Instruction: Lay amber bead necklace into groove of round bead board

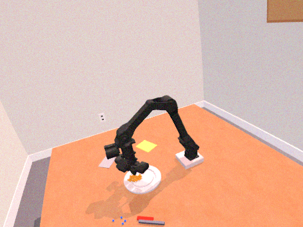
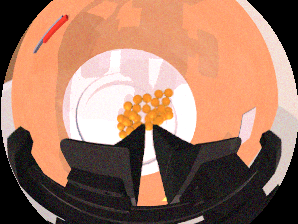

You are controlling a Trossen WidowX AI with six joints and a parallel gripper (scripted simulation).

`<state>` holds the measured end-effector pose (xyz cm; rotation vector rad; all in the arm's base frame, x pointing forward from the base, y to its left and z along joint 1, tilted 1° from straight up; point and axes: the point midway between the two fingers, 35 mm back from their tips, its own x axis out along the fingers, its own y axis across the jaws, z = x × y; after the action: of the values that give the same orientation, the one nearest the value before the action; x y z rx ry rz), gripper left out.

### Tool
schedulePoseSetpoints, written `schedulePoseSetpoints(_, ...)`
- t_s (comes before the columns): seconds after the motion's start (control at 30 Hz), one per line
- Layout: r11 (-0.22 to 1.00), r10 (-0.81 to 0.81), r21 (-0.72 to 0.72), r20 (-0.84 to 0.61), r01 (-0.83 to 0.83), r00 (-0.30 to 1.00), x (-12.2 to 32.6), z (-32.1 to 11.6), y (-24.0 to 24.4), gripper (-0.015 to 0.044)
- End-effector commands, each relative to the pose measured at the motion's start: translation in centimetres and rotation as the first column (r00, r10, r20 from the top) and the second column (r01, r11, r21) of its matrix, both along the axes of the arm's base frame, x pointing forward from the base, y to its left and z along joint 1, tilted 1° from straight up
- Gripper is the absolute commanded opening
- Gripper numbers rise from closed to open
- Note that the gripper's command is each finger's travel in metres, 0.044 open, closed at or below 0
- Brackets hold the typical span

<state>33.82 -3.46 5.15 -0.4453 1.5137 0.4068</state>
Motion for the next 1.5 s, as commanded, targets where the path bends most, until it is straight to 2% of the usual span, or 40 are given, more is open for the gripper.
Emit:
schedulePoseSetpoints(0.0,1.000,-0.003,0.003,0.011,0.003,1.000,0.2,1.6,0.1,0.0000)
schedulePoseSetpoints(0.2,1.000,-0.006,0.006,0.012,0.006,1.000,0.1,3.0,0.2,0.0000)
schedulePoseSetpoints(0.9,1.000,-0.006,0.004,0.011,0.006,1.000,-2.1,2.9,-1.9,0.0000)
schedulePoseSetpoints(1.47,1.000,-0.006,0.004,0.011,0.006,1.000,-1.9,0.2,-2.0,0.0000)
